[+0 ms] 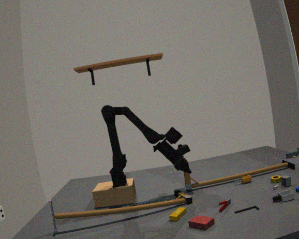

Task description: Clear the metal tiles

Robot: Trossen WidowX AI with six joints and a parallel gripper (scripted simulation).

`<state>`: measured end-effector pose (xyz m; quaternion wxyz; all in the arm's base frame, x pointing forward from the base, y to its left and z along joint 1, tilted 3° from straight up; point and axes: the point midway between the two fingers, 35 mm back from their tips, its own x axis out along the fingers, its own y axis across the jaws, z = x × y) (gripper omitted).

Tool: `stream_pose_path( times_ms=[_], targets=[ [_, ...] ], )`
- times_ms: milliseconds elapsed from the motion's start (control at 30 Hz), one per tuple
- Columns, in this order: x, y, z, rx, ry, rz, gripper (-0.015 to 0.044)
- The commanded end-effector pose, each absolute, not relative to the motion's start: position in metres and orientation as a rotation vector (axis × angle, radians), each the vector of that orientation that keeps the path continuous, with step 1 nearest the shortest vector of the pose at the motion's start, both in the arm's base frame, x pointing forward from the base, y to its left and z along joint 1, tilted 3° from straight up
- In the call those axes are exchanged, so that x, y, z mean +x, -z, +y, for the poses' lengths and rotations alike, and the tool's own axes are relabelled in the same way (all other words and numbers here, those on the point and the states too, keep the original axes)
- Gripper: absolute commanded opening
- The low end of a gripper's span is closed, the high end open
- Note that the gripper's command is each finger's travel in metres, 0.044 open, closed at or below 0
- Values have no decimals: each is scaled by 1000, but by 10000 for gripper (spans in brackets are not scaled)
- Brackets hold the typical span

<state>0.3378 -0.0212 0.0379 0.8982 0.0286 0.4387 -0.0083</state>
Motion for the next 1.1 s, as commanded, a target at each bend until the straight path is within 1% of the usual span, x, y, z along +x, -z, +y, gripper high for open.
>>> stream_pose_path(
  times_ms=[0, 1067],
  targets=[
    [338, -39, -15, 59, 8, 904, 0],
    [332, -42, 24, 58, -1, 900, 0]
  ],
)
